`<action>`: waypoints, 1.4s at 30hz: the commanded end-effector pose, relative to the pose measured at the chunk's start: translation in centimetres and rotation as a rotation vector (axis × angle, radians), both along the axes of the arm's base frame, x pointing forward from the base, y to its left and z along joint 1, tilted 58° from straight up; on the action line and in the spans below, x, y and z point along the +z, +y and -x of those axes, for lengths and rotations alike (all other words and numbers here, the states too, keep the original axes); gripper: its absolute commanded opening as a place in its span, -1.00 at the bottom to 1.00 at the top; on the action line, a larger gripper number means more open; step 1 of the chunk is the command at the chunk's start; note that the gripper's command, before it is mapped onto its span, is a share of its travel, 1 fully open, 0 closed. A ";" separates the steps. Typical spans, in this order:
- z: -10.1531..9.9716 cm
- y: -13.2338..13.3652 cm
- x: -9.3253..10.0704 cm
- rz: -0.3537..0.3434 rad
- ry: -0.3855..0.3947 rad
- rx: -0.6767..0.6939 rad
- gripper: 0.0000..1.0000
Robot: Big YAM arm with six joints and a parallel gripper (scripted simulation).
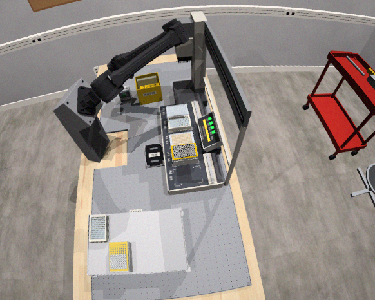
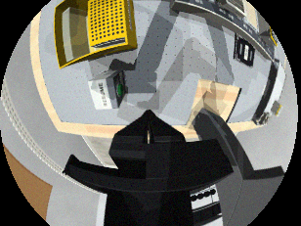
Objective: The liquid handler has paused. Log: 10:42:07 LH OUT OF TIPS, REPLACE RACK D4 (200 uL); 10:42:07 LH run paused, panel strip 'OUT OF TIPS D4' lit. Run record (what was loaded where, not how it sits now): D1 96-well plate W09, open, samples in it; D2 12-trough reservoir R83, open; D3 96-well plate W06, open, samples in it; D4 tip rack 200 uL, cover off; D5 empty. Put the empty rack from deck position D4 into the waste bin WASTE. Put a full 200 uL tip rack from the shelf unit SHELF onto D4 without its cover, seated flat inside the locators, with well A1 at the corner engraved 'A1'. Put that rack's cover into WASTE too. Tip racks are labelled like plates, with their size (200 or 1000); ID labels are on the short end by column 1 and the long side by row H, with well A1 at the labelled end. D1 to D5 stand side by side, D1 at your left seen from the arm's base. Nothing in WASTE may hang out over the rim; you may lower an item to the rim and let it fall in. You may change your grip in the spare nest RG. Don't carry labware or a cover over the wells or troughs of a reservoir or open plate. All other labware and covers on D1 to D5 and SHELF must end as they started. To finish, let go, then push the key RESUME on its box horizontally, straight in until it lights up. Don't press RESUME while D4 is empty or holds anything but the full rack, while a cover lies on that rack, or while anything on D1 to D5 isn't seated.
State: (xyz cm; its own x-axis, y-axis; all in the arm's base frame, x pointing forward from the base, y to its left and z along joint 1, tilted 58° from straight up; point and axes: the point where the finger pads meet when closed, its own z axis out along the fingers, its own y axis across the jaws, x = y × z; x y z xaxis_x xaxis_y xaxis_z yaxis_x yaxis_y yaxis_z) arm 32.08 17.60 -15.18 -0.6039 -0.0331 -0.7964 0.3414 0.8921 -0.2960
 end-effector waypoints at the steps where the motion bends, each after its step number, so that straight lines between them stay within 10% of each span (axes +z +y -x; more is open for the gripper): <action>1: -0.3 -1.0 -0.6 0.026 0.018 0.007 -1.00; 42: -4.8 -3.3 -3.6 0.019 0.012 0.008 -1.00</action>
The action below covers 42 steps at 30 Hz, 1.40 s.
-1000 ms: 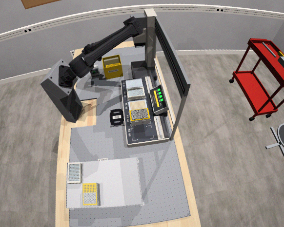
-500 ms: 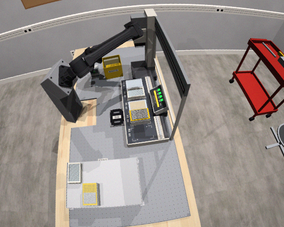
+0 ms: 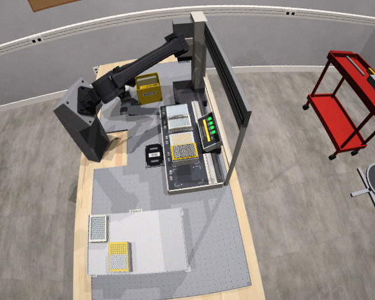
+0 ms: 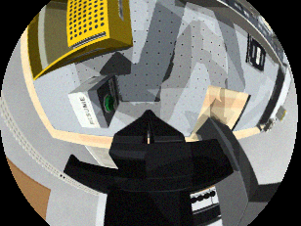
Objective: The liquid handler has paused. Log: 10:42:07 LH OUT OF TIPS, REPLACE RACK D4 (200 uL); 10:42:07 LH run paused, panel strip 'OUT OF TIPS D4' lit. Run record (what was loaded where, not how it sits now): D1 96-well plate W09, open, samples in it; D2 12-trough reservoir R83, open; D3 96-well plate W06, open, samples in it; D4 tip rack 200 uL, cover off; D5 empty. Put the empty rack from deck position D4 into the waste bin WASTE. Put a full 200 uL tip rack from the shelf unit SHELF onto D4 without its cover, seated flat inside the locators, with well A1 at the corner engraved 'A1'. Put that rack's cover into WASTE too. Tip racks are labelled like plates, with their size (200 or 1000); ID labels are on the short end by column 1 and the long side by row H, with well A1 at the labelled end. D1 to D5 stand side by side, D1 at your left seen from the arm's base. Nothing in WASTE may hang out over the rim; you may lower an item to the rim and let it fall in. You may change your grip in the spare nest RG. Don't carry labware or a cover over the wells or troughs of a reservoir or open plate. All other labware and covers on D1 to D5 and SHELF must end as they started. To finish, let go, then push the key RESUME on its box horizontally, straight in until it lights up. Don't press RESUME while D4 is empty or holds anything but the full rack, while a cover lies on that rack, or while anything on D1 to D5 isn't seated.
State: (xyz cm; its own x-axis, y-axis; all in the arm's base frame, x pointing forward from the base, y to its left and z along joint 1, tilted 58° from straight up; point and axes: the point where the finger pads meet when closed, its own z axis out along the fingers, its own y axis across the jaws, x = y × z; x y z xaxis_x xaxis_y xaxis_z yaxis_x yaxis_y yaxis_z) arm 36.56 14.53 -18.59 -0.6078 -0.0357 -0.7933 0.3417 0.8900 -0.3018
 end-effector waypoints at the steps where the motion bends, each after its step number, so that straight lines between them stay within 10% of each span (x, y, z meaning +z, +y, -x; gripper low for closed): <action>1: -0.3 0.2 -0.1 0.011 0.003 0.022 -1.00; 42: -2.6 -0.1 -2.4 0.014 0.007 0.035 -1.00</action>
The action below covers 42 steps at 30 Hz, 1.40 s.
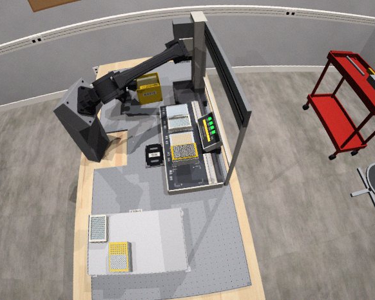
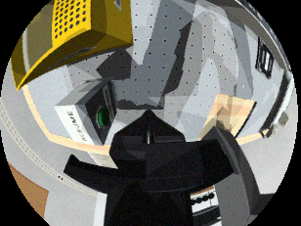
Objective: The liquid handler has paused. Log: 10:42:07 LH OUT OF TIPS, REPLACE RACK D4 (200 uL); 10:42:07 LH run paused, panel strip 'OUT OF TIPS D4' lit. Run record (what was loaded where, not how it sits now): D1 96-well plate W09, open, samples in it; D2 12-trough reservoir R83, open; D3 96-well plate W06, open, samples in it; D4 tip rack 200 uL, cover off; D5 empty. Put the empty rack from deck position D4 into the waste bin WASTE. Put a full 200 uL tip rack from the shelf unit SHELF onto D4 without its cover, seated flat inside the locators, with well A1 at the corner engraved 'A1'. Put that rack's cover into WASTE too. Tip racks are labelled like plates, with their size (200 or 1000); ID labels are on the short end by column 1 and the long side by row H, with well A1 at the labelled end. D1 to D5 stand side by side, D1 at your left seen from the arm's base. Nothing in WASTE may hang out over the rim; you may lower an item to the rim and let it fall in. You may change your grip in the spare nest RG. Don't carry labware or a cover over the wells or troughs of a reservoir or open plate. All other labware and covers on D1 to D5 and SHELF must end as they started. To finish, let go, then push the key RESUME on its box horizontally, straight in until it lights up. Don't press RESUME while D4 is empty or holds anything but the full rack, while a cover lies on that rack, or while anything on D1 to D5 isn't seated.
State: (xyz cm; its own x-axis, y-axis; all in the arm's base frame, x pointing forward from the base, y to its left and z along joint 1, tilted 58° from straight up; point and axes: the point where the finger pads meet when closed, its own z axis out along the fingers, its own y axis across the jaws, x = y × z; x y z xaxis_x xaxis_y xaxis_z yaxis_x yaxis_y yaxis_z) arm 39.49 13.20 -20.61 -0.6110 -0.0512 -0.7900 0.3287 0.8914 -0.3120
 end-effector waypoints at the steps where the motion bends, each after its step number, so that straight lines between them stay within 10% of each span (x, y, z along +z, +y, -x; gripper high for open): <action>1: 0.4 1.3 -0.5 0.005 0.004 0.022 -1.00; 42: -0.9 4.7 -1.6 0.003 0.001 0.020 -1.00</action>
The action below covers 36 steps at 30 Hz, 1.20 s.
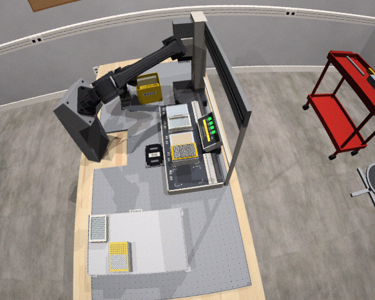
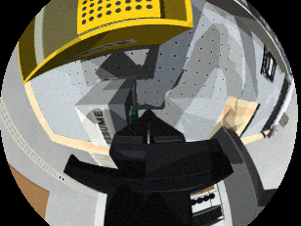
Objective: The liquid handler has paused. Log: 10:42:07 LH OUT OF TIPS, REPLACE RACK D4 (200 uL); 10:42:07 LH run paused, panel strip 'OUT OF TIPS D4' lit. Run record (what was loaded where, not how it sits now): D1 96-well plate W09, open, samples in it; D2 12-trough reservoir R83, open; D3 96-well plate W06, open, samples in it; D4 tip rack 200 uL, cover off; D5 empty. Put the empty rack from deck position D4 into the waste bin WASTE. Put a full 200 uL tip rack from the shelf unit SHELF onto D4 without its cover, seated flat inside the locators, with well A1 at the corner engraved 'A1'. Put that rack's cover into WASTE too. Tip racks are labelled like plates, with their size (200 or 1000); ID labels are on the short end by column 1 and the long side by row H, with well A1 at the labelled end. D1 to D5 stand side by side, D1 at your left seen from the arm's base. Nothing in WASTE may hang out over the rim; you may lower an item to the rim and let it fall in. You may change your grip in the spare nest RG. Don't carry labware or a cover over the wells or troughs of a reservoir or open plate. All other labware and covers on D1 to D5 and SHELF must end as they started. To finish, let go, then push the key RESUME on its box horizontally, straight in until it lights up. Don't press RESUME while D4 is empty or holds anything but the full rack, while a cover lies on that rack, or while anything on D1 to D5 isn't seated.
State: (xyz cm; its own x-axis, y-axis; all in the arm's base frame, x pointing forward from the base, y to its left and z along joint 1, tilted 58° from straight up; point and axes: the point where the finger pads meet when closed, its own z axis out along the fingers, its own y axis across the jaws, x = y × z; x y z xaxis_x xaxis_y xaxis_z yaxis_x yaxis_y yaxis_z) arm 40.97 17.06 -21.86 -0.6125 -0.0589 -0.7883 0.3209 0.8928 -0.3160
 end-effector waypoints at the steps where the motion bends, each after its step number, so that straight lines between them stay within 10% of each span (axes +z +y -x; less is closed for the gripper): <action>1: 0.6 0.8 -0.3 -0.001 -0.002 0.012 -1.00; 36: 0.3 2.0 -0.7 -0.006 -0.004 0.017 -1.00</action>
